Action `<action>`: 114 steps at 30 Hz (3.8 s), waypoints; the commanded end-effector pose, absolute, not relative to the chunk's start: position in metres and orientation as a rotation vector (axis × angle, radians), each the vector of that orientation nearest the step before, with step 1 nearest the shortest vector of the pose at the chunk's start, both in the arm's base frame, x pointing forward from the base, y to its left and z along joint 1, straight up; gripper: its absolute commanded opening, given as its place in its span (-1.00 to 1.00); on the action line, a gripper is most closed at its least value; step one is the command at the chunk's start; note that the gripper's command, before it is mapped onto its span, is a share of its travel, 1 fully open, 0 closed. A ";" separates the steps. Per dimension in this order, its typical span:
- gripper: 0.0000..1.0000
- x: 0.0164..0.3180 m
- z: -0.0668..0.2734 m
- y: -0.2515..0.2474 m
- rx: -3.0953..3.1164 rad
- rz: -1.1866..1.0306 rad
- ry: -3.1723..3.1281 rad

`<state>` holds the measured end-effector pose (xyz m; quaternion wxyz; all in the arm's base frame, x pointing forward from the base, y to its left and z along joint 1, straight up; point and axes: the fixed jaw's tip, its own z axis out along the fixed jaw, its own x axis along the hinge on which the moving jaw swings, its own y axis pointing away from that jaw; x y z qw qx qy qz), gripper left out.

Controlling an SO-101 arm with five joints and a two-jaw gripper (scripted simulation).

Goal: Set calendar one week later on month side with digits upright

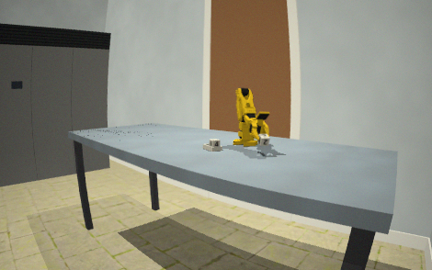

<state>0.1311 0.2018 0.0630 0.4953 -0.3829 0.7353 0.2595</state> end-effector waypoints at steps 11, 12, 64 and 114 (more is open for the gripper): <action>-1.00 0.133 0.065 0.199 -0.891 0.640 1.775; -1.00 0.133 0.065 0.199 -0.891 0.640 1.775; -1.00 0.133 0.047 0.199 -0.891 0.640 1.775; -0.63 0.133 0.036 0.199 -0.891 0.640 1.775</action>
